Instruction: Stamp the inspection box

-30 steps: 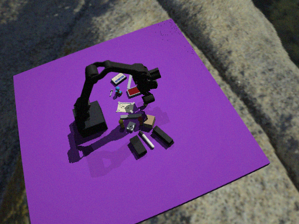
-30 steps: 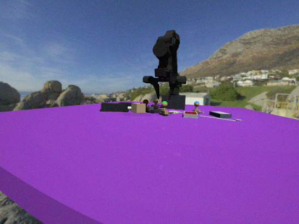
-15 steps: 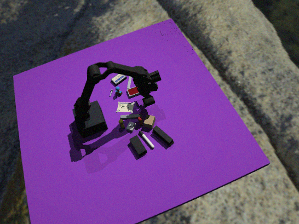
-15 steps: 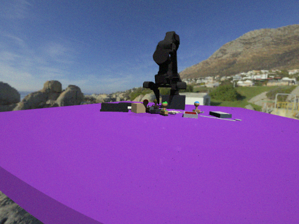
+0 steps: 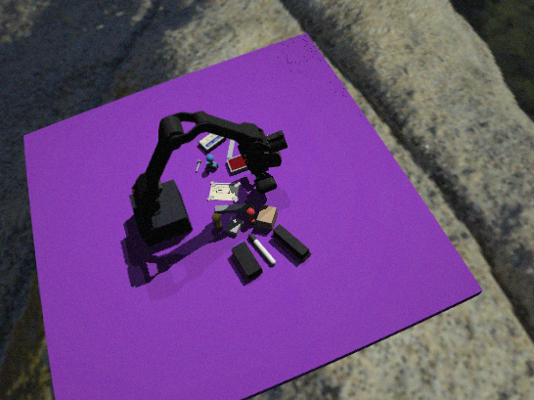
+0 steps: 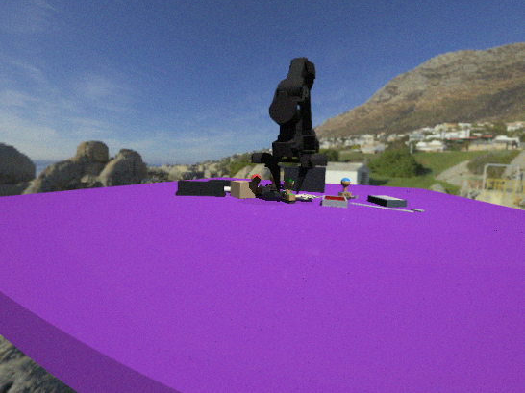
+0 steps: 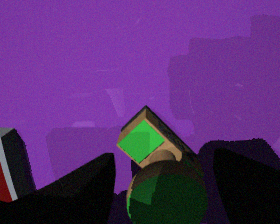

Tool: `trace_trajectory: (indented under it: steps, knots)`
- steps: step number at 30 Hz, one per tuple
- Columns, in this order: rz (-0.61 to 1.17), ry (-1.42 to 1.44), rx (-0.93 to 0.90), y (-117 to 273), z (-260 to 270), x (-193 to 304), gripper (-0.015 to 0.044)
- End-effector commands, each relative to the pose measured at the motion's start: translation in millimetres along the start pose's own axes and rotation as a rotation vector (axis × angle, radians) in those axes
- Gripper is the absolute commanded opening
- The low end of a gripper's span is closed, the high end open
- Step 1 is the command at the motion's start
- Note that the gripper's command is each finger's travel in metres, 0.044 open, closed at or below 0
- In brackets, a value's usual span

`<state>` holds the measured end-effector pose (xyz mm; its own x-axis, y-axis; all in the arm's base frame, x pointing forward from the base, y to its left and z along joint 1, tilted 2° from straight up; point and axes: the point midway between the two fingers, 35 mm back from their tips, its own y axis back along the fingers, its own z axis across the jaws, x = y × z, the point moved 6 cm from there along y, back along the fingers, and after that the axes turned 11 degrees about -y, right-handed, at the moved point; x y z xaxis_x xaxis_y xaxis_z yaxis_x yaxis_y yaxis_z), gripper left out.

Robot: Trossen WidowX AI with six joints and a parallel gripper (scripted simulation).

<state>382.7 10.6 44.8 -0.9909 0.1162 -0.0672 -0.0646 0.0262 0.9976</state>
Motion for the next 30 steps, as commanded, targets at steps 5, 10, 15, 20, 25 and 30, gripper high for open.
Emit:
trace_trajectory:
  steps: [5, 10, 15, 20, 25, 30]
  knots:
    - [0.002, 0.000, 0.000, -1.9, 0.0, 0.5, 0.0200]
    - [0.002, 0.000, 0.000, -1.9, 0.0, 0.5, 0.0166]
    - [0.002, 0.000, 0.000, -1.9, 0.0, 0.5, 0.0133]
    - [0.002, 0.000, 0.000, -1.9, 0.0, 0.5, 0.0100]
    - [0.002, 0.000, 0.000, -1.6, 0.0, 0.5, 0.0027]
    - [0.002, 0.000, 0.000, 0.7, 0.1, 0.2, 0.0000]
